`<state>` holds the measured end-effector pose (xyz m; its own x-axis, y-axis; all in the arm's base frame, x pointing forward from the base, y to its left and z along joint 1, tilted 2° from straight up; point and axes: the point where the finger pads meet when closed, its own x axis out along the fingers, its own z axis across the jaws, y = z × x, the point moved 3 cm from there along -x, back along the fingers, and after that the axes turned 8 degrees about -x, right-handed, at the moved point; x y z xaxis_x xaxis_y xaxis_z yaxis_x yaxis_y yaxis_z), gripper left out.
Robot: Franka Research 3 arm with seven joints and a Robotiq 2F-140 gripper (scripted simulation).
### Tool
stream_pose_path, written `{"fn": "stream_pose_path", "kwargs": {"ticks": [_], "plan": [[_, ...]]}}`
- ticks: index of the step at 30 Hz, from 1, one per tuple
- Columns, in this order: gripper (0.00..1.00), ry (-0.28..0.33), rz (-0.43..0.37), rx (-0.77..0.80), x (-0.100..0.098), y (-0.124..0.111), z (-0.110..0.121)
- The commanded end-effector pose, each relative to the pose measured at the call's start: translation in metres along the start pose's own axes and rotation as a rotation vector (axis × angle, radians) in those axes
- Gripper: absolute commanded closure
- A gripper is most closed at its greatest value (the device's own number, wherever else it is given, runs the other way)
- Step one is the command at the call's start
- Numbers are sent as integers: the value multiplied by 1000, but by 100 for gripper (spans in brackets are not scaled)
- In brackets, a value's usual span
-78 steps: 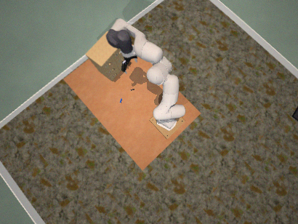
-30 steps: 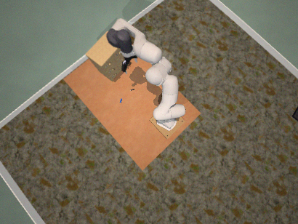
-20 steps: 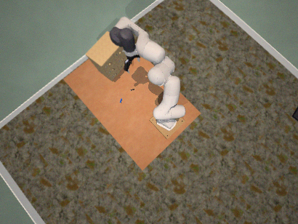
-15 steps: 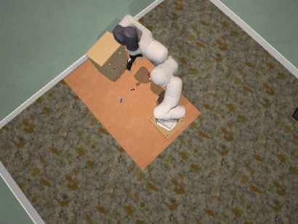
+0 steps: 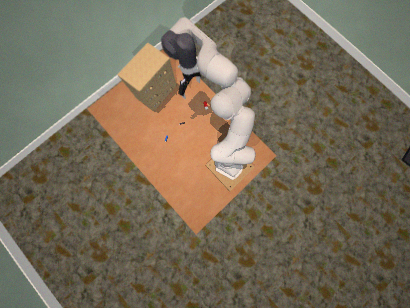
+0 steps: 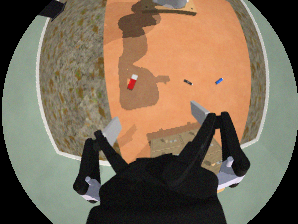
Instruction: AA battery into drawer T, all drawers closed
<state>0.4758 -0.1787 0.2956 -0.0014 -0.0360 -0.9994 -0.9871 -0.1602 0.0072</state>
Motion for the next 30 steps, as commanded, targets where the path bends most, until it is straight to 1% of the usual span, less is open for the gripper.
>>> {"fn": "stream_pose_path", "kwargs": {"ticks": [1,3,5,7,9,10,11,13,14,17,18,20,21,24,25,30], "plan": [[0,9,-7,-23,3,-2,0],[0,46,-21,-12,12,-7,-4],[0,112,-53,5,28,-16,-12],[0,112,-53,5,28,-16,-12],[0,201,-109,22,49,-28,-26],[0,201,-109,22,49,-28,-26],[0,248,-149,29,59,-35,-34],[0,248,-149,29,59,-35,-34],[0,293,-196,32,68,-42,-43],[0,293,-196,32,68,-42,-43],[0,333,-250,33,77,-49,-51],[0,333,-250,33,77,-49,-51],[0,364,-309,30,84,-56,-59],[0,364,-309,30,84,-56,-59],[0,385,-373,25,90,-63,-65],[0,385,-373,25,90,-63,-65]]}}
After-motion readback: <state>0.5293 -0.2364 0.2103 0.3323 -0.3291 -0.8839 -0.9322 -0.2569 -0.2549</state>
